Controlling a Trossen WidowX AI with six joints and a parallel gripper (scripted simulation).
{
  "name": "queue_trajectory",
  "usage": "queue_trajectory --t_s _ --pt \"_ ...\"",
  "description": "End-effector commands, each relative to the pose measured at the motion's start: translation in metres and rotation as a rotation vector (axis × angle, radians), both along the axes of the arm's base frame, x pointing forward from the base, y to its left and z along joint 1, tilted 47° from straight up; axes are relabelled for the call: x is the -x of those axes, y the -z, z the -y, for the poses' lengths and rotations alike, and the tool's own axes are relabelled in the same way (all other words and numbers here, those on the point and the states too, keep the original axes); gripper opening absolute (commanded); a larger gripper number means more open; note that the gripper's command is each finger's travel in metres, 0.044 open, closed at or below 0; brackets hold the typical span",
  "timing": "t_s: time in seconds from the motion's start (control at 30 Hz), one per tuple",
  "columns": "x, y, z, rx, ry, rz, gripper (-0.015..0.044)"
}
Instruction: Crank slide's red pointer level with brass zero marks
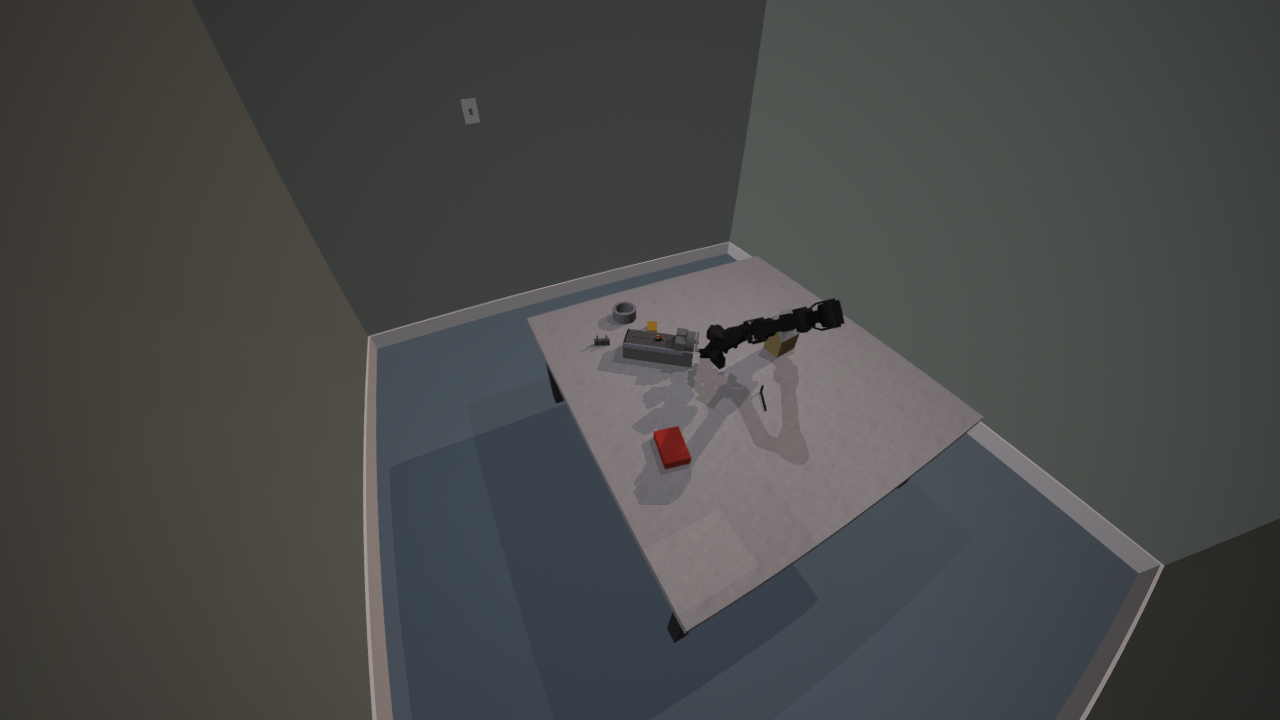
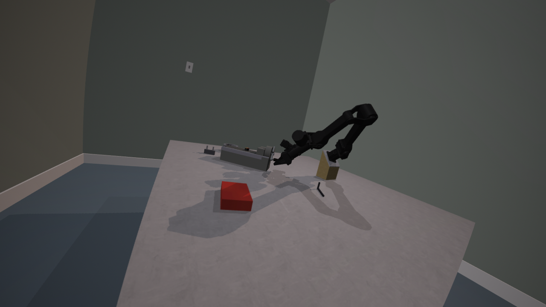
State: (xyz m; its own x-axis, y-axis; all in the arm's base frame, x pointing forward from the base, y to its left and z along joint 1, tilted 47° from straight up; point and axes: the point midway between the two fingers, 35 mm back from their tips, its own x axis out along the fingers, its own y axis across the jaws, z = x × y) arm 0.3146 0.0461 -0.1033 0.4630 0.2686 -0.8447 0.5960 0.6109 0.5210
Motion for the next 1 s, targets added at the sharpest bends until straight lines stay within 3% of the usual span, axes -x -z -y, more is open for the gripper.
queue_trajectory --t_s 0.0,0.97 --pt "-0.005 -0.007 -0.001 -0.005 0.004 0.009 0.0000" --pt "-0.012 -0.033 0.021 -0.004 0.004 0.010 0.0000"
